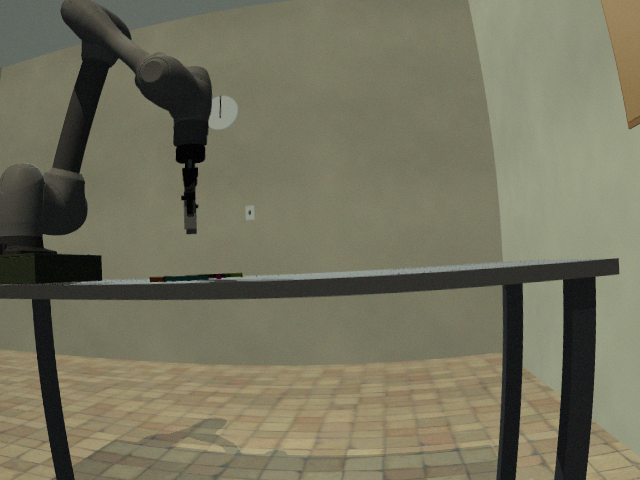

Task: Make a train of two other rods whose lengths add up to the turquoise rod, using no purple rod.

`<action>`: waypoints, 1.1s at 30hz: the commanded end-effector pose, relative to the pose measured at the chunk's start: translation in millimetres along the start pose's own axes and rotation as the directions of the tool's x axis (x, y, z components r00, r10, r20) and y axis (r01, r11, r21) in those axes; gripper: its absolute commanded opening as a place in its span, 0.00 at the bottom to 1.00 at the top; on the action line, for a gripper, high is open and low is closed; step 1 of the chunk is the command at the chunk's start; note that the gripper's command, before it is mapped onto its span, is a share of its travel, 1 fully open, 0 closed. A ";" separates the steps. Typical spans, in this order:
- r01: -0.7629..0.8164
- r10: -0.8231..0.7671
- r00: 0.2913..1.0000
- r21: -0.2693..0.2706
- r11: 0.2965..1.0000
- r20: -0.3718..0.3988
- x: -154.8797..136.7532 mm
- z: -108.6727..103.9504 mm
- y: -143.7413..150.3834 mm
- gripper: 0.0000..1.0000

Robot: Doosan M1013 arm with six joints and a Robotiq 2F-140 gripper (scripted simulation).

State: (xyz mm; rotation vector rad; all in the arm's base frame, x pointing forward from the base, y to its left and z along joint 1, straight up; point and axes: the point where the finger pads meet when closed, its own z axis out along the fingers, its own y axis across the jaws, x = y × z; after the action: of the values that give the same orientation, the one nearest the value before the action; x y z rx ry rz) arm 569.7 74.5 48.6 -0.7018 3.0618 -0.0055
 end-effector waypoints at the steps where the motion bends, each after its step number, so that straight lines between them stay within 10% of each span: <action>1: 0.132 -0.132 0.991 -0.002 0.991 0.001 -2.6 0.8 4.9 1.00; 10: 0.462 -0.462 0.887 -0.002 0.887 0.002 -9.3 3.1 18.2 1.00; 27: 0.939 -0.939 0.345 0.000 0.345 0.003 -22.3 8.0 47.4 1.00; 33: 0.999 -0.999 0.034 0.001 0.034 0.003 -27.5 10.1 60.2 1.00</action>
State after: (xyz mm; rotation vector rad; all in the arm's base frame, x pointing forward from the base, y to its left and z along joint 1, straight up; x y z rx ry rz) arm 568.5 135.8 39.0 -2.5316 1.8730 -0.0172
